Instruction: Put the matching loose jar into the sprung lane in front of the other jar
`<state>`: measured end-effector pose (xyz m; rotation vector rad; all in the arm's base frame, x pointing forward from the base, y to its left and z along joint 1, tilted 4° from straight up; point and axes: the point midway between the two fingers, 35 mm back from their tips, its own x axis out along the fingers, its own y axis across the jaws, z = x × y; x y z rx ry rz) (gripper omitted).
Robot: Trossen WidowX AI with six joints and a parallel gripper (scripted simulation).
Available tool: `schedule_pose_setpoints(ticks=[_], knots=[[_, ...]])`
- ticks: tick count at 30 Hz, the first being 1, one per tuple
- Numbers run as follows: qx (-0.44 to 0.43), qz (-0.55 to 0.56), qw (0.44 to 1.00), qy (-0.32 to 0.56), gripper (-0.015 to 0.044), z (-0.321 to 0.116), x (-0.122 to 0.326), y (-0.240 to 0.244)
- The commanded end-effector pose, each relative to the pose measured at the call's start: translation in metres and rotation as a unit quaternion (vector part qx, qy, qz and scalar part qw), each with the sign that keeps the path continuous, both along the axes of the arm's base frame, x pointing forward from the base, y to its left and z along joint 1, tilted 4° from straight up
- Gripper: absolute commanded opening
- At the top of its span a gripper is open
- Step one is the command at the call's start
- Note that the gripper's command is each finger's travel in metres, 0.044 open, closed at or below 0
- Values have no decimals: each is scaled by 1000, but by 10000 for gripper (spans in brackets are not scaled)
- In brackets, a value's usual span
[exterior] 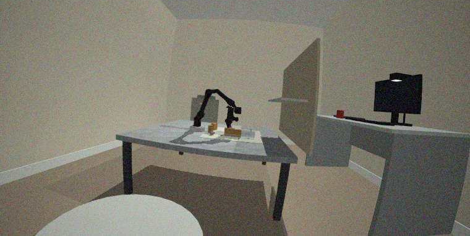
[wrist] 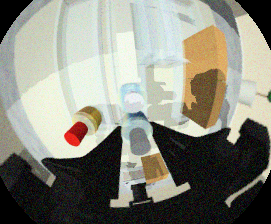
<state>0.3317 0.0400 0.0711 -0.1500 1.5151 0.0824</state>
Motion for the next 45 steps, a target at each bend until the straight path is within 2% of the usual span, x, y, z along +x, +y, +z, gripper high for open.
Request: schedule_pose_setpoints(ticks=[1, 45], knots=[[4, 2, 1000, -15, 0, 4, 8, 2], [4, 2, 1000, -16, 0, 4, 12, 2]])
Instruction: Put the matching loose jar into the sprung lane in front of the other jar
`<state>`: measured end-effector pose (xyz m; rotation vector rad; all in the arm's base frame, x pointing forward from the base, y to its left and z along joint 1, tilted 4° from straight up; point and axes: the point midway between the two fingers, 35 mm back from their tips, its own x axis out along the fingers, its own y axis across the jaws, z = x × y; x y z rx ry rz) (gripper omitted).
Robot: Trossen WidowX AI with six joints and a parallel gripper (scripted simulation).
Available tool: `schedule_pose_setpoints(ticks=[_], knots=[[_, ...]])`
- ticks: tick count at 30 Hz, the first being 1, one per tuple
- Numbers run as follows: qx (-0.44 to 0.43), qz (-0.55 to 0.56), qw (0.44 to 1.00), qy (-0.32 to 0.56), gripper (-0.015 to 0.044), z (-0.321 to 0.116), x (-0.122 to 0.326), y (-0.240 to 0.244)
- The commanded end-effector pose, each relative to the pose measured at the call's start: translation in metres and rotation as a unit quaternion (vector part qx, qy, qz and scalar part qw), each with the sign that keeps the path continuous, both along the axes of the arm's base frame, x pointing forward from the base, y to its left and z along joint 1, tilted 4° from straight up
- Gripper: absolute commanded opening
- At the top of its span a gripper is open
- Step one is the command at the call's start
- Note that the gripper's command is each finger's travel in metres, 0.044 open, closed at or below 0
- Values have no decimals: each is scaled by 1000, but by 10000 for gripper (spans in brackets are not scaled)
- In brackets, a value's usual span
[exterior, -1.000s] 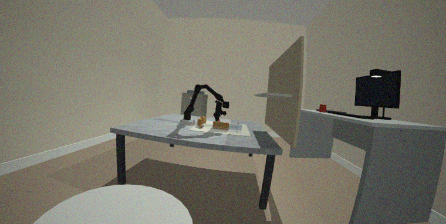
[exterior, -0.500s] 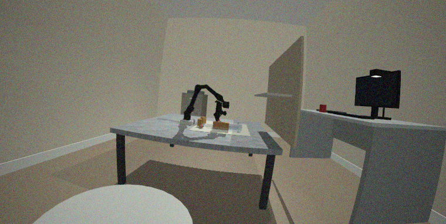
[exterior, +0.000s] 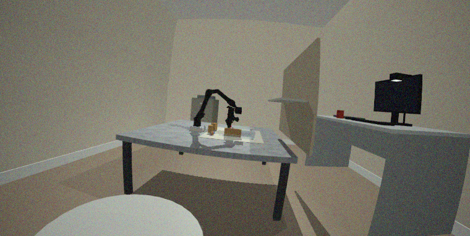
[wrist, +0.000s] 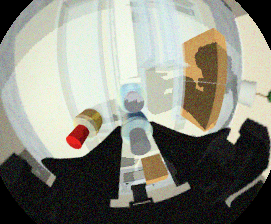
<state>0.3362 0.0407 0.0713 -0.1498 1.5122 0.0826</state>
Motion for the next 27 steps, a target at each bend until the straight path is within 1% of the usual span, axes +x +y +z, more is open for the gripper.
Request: schedule_pose_setpoints(ticks=[1, 27], knots=[[4, 2, 1000, -14, 0, 4, 8, 2], [4, 2, 1000, -14, 0, -3, 8, 2]])
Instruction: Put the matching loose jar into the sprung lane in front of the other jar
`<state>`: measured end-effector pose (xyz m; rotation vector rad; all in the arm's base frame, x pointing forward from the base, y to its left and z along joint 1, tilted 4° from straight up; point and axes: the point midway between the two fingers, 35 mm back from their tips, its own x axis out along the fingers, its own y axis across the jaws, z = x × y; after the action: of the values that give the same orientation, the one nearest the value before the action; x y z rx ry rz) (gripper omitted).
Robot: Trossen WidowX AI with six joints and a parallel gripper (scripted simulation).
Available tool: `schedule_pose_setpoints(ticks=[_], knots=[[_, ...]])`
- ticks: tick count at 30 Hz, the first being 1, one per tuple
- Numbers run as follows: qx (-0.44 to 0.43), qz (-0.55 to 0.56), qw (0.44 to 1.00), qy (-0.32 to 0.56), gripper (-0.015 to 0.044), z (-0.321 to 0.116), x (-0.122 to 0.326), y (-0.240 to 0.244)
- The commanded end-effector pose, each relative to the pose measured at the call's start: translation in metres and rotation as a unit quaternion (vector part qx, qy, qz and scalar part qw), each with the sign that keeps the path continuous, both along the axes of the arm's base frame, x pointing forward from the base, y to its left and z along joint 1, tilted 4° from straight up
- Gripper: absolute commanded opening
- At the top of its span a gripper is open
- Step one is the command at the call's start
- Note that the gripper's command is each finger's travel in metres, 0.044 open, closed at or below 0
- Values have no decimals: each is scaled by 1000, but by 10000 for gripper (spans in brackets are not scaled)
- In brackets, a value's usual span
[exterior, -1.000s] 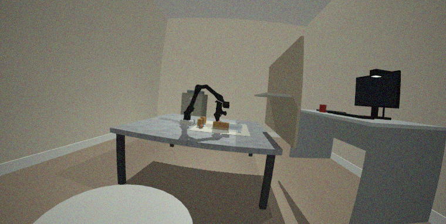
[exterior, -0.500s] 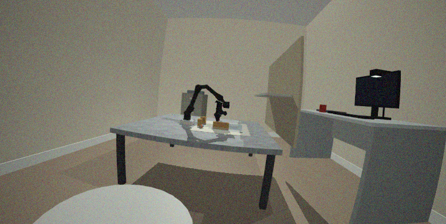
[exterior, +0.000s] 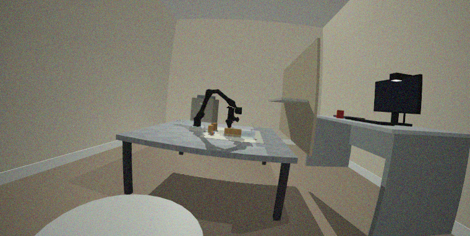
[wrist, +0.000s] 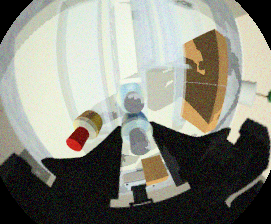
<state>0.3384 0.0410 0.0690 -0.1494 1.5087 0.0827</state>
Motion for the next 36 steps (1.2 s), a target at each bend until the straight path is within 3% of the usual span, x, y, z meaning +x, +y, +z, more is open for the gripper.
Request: schedule_pose_setpoints(ticks=[1, 36], knots=[[3, 2, 1000, -12, 0, -1, 6, 1], [3, 2, 1000, -12, 0, -10, 5, 1]])
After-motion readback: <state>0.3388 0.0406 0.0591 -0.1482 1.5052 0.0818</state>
